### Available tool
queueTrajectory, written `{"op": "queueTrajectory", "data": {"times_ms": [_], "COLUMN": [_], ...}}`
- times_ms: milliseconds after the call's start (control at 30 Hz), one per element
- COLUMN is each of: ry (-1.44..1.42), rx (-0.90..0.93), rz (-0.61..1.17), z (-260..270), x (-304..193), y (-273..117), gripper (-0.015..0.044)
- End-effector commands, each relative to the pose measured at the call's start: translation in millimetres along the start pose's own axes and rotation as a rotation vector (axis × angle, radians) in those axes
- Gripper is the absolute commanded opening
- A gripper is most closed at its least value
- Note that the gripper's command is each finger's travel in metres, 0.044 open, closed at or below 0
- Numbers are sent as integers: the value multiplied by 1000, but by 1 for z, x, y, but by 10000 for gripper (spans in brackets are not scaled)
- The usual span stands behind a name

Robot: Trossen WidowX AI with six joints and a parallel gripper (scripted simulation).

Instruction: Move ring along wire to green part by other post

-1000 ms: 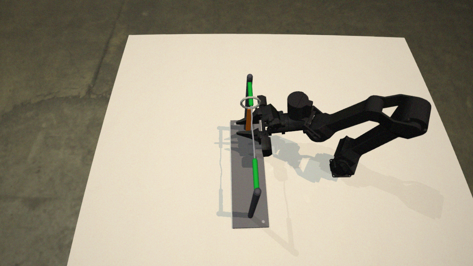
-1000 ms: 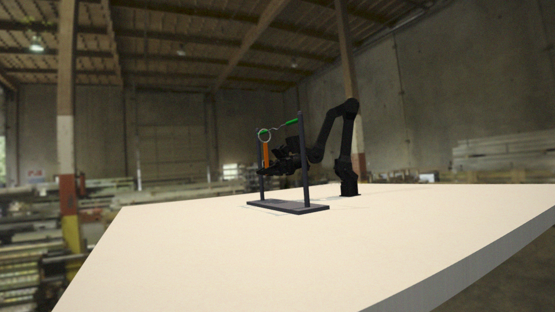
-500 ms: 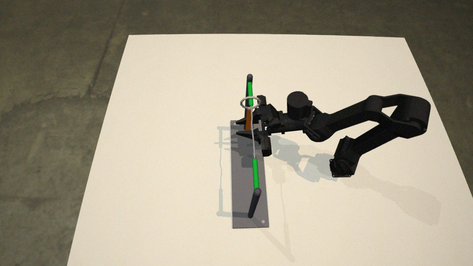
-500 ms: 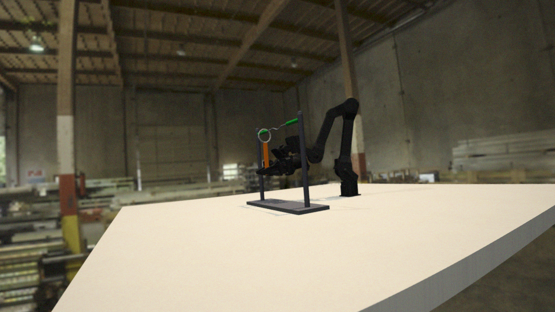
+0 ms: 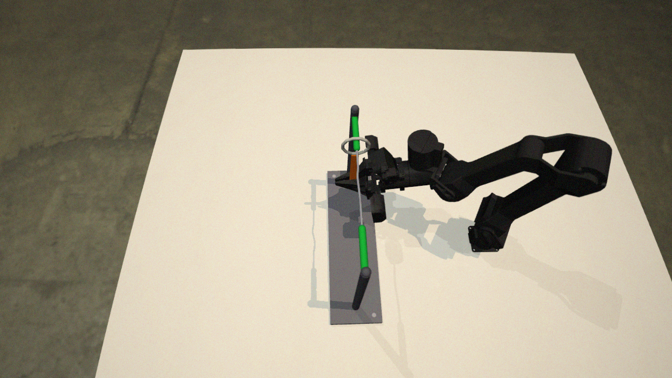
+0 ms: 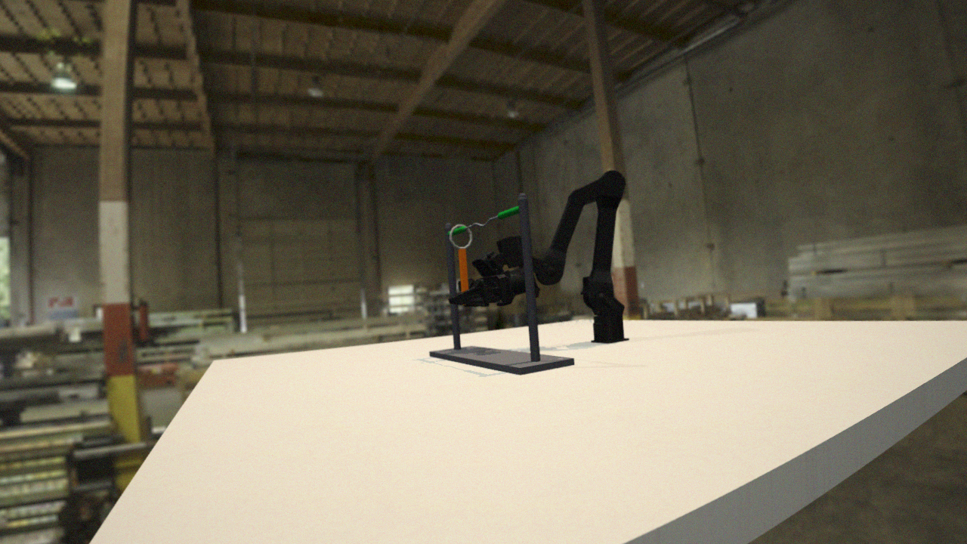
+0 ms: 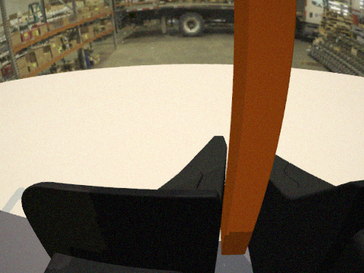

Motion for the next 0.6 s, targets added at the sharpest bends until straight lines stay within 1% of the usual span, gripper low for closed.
{"op": "queueTrajectory", "data": {"times_ms": [0,567], "ry": [0,2], "rx": [0,8], "rz": [0,-2], "z": [0,-2], "x": [0,15], "y": [0,-3], "gripper": [-150,-150]}}
Point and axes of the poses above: the point midway between the two fingers, 35 mm back from their tips, its own y axis out along the fingers, its own z axis across the jaws, x = y × z, the point moved 1 cm from there along -y, back along the fingers, and after that the axes turned 5 degrees about -y, right-handed, at the moved point
